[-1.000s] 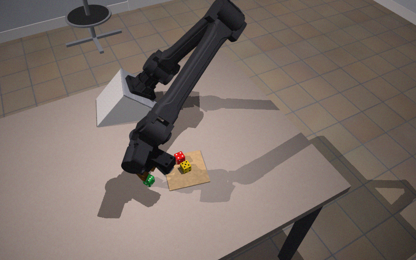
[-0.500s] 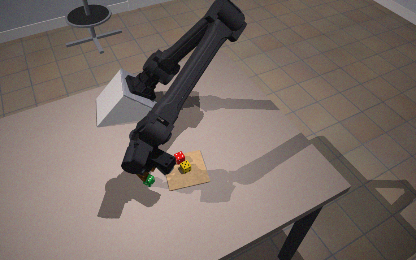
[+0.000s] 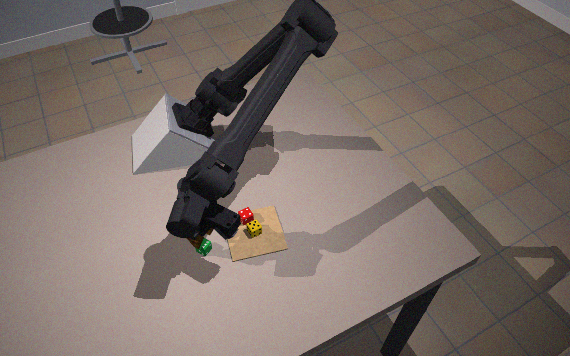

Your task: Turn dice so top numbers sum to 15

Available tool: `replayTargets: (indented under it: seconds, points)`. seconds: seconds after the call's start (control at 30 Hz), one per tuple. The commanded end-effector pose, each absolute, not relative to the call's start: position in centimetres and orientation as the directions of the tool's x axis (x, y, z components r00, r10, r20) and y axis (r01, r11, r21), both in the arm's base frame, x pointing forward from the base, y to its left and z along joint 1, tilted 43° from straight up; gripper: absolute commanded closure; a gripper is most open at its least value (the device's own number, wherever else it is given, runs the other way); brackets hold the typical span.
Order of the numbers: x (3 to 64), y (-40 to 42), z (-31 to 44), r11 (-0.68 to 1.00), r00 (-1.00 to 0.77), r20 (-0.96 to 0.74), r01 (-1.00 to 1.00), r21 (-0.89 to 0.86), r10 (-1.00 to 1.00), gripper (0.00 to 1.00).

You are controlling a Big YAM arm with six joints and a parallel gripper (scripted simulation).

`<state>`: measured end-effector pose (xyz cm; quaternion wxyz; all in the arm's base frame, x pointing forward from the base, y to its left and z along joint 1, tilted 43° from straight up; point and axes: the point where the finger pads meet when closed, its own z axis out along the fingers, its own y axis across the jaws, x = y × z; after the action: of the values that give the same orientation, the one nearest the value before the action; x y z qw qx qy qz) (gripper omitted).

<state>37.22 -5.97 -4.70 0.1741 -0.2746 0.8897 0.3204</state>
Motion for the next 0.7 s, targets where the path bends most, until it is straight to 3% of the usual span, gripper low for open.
replayTargets:
  seconds: [0.0,0.67]
  points:
    - [38.6,-6.0,-4.7,0.643,-0.783,-0.492,-0.606,0.468,-0.380,0.55]
    - [37.6,-5.2,-5.5,0.640,-0.790,-0.484,-0.599,0.481,-0.376,0.55]
